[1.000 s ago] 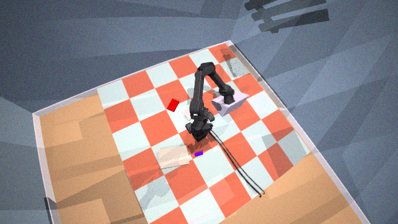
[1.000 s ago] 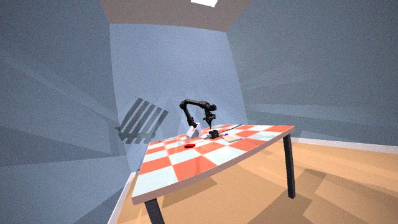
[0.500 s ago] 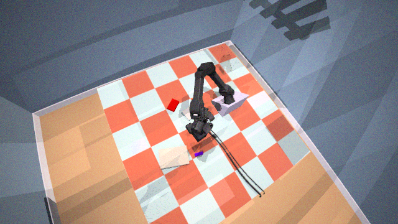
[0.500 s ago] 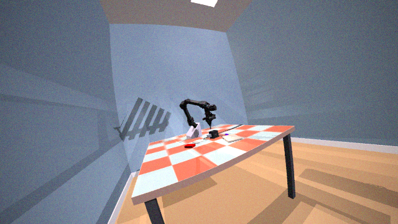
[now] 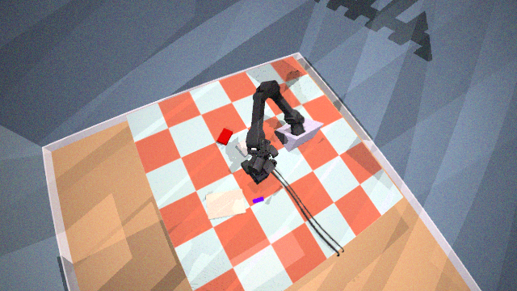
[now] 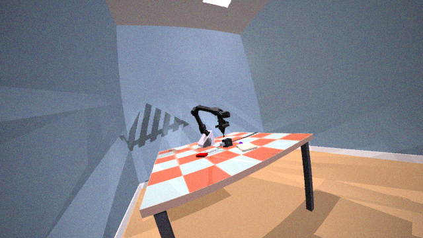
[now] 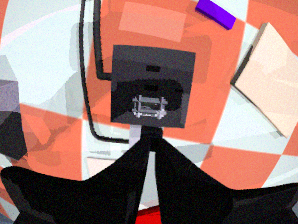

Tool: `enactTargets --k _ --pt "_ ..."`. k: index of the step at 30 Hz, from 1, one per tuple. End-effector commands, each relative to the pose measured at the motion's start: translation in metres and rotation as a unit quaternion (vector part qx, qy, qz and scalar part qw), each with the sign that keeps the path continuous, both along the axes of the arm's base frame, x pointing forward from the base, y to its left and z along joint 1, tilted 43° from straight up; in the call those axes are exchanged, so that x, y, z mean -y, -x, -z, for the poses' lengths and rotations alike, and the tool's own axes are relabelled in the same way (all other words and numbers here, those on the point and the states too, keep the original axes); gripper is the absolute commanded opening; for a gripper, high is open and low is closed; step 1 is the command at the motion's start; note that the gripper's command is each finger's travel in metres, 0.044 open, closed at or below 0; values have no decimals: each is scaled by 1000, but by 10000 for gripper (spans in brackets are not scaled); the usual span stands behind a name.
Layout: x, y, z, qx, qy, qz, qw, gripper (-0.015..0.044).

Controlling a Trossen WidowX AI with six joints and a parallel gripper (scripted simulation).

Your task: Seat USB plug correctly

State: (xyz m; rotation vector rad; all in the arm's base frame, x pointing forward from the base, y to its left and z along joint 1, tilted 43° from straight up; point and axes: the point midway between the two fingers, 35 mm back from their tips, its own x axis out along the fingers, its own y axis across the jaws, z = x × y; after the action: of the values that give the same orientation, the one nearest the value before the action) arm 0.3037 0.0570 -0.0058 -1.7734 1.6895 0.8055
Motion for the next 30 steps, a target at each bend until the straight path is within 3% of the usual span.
enactTargets --k 1,30 --pt "0 1 1 -3 -3 -1 1000 0" --pt "1 1 5 -6 -13 -4 1000 0"
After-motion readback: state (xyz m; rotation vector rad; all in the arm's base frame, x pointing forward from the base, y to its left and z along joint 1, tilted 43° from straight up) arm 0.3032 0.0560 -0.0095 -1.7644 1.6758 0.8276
